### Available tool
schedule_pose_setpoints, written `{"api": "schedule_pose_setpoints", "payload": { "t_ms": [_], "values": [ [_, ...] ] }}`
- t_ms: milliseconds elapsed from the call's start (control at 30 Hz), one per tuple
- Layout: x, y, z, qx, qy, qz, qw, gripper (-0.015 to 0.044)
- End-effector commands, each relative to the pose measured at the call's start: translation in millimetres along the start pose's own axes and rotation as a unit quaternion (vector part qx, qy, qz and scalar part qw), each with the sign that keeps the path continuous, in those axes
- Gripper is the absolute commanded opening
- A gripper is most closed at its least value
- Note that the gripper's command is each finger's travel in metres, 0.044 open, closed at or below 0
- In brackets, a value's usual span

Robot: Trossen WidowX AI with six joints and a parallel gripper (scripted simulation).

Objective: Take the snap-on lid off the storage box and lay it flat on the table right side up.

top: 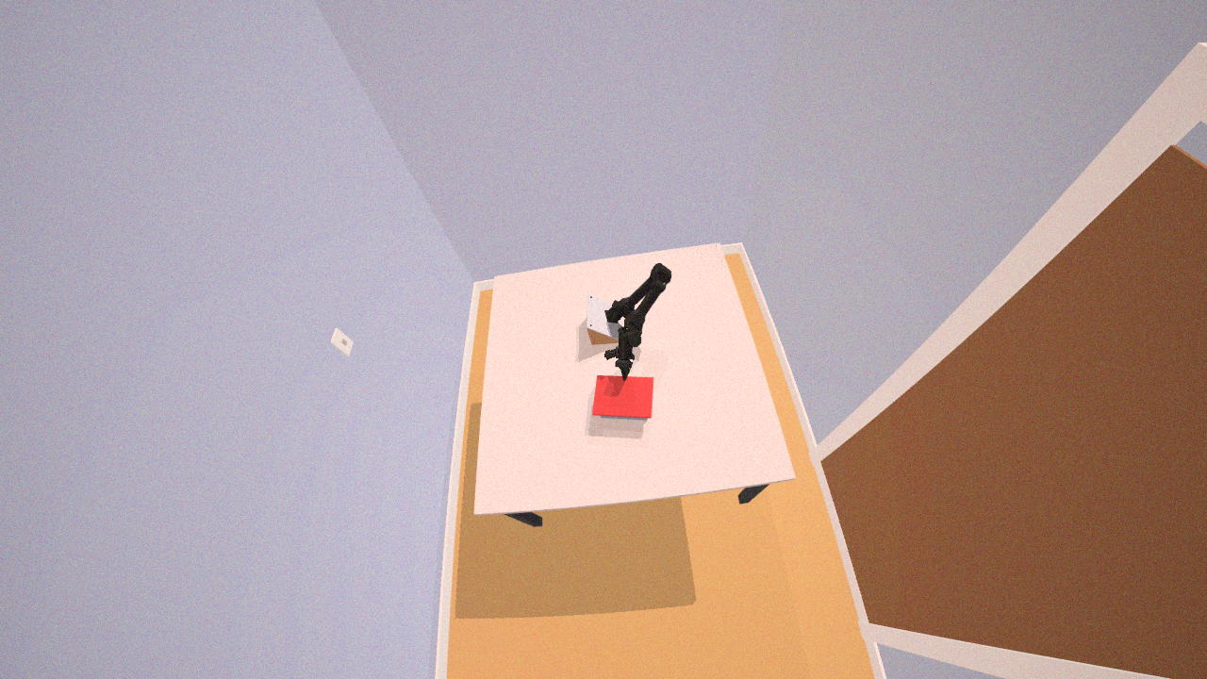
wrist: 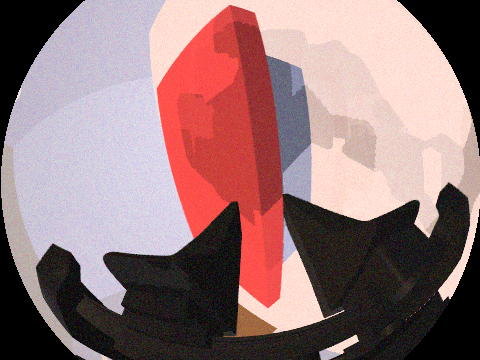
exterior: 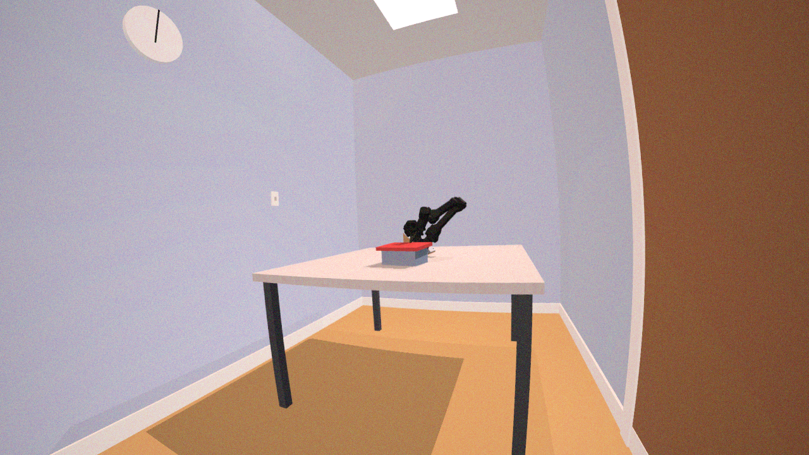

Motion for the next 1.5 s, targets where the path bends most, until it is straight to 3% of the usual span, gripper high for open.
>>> {"api": "schedule_pose_setpoints", "payload": {
  "t_ms": [0,1467],
  "values": [
    [-2.4,-0.4,2.3,-0.001,-0.003,0.001,1.0,0.0],
    [-2.6,0.1,5.5,0.0,-0.003,0.0,1.0,0.0]
  ]
}}
Point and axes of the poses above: the point midway between the two fingers, 35 mm back from their tips, its own x axis out along the fingers, its own z axis across the jaws, y = z × x, the point moved 9 cm from there along -x, back along the fingers, and after that the axes turned 7 degrees about x, right-handed, at the moved point
